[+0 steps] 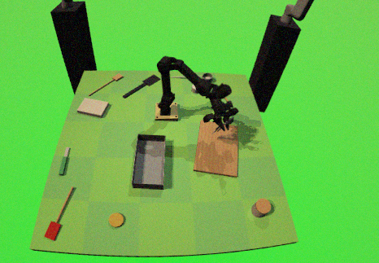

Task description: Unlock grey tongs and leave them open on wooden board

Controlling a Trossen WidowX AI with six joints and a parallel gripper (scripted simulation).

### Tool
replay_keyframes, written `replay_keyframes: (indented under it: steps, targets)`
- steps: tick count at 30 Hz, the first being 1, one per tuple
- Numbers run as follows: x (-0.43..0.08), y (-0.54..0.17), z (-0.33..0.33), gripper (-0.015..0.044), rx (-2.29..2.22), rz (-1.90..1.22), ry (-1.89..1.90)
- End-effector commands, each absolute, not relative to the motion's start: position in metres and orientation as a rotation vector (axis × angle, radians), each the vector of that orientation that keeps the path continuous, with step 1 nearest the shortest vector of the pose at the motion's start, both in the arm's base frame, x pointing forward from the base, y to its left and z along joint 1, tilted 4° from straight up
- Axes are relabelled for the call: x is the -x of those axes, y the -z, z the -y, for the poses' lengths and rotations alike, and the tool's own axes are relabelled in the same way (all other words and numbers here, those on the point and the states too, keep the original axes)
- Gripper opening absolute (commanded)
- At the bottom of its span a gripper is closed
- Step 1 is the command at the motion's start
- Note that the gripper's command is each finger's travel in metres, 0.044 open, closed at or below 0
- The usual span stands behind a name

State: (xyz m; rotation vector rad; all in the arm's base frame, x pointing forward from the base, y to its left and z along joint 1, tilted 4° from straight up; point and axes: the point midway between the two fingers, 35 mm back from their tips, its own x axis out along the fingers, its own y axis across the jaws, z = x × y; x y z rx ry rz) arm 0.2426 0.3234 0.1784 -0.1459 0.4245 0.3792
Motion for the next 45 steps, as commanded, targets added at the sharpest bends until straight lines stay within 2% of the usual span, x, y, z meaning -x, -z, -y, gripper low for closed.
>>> replay_keyframes:
  steps: [1, 45]
  targets:
    - [-0.238, -0.1837, -0.3171, -0.015, 0.12, -0.373, -0.373]
    - [-0.2409, -0.1824, -0.3215, -0.015, 0.138, -0.4, -0.378]
